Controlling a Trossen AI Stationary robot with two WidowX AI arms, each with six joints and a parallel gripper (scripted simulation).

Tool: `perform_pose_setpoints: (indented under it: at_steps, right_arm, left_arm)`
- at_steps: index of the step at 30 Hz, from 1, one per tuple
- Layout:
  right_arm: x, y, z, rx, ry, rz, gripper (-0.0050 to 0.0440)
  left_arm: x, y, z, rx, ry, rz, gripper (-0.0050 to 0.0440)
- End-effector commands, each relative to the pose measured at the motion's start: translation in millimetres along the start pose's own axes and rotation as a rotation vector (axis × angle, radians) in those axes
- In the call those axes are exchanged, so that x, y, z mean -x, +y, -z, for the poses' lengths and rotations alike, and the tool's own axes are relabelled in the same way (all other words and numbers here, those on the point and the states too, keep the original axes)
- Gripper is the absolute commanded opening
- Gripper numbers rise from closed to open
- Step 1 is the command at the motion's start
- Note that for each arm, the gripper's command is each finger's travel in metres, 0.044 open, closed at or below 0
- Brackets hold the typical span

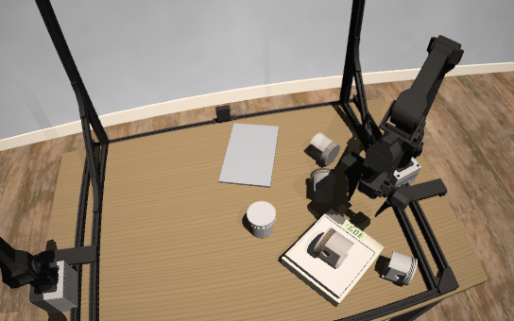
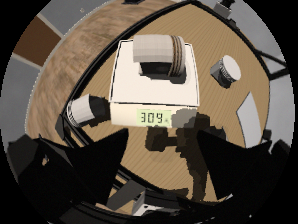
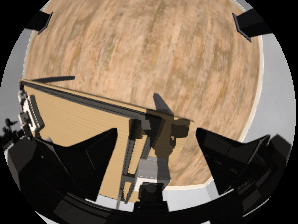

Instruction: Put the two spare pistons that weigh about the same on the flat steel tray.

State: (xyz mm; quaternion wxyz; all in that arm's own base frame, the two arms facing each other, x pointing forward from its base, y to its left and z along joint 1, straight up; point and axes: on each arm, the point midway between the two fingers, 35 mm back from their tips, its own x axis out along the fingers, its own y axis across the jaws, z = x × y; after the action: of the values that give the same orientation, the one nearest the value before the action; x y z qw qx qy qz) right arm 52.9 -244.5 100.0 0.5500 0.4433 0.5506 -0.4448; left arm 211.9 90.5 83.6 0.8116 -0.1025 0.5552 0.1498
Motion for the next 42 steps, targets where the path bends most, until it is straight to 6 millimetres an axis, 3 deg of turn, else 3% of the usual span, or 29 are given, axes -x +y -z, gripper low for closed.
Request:
perform_pose_setpoints:
  at_steps: [1,25,42]
  right_arm:
    - [0.0,0.3,0.2,0.001,0.001,-0.002,0.0440]
    - [0.0,0.3,0.2,0.001,0.001,-0.002,0.0440]
    - [0.0,0.3,0.2,0.001,0.001,-0.002,0.0440]
  left_arm:
    - [0.4,-0.6,-0.6,-0.002,0.000,0.005,0.0378]
    - [0.4,-0.6,-0.1,-0.002,0.002,0.005,0.0378]
    - [19.3,5.0,-71.2,0.046,0.372,-0.005,0.0378]
